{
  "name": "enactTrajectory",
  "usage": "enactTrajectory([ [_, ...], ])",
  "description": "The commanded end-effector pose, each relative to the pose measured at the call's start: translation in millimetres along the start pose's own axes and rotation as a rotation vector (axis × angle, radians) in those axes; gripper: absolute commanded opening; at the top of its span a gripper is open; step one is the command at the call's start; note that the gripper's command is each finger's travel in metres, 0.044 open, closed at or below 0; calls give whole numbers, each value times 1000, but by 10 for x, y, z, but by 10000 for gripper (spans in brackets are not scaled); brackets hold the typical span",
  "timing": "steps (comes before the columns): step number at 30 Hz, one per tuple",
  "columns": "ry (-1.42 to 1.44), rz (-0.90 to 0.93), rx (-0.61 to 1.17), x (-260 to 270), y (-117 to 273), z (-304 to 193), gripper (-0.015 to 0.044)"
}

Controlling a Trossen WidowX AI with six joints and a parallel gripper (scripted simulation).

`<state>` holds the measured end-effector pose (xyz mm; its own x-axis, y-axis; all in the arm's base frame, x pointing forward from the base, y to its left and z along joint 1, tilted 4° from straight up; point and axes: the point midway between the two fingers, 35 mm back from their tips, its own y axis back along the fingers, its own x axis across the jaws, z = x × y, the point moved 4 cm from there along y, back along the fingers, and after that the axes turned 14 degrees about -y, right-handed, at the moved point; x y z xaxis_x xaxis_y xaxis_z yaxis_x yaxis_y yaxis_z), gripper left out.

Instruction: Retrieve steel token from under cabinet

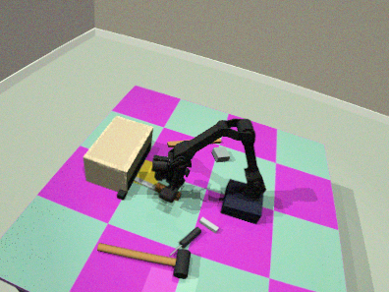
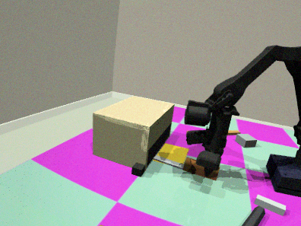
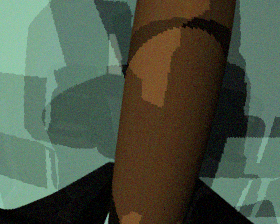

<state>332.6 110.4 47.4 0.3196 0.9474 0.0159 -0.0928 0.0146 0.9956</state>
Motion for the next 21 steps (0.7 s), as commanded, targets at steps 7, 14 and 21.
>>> enactTrajectory([
  [7,-5,-2,1,-27,-10,-127,0],
  [14,-5,-2,1,-44,-11,-205,0],
  [21,-5,-2,2,-62,-12,-285,0],
])
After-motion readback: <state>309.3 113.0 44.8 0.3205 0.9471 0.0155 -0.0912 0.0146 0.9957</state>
